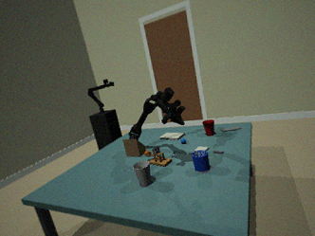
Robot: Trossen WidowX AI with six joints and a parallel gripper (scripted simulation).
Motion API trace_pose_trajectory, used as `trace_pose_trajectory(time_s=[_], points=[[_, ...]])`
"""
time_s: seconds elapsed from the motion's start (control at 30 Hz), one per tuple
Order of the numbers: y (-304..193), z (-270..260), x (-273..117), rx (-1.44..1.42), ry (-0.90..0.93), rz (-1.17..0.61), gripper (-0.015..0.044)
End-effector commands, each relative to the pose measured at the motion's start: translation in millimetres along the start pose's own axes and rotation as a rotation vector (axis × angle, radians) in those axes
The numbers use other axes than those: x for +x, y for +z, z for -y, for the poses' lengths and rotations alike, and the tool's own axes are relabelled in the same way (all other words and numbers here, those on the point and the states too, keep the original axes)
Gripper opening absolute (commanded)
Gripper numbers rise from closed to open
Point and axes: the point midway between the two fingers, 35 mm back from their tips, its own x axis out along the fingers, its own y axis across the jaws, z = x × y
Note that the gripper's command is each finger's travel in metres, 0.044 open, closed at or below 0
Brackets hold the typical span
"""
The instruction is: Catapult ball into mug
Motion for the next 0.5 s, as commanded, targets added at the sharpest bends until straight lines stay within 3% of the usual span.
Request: trace_pose_trajectory(time_s=[0.0,0.47], points=[[1.8,-1.5,-0.7,-0.002,0.004,0.004,0.0000],[-41.0,-18.3,2.4,-0.293,-0.124,-0.118,0.0000]])
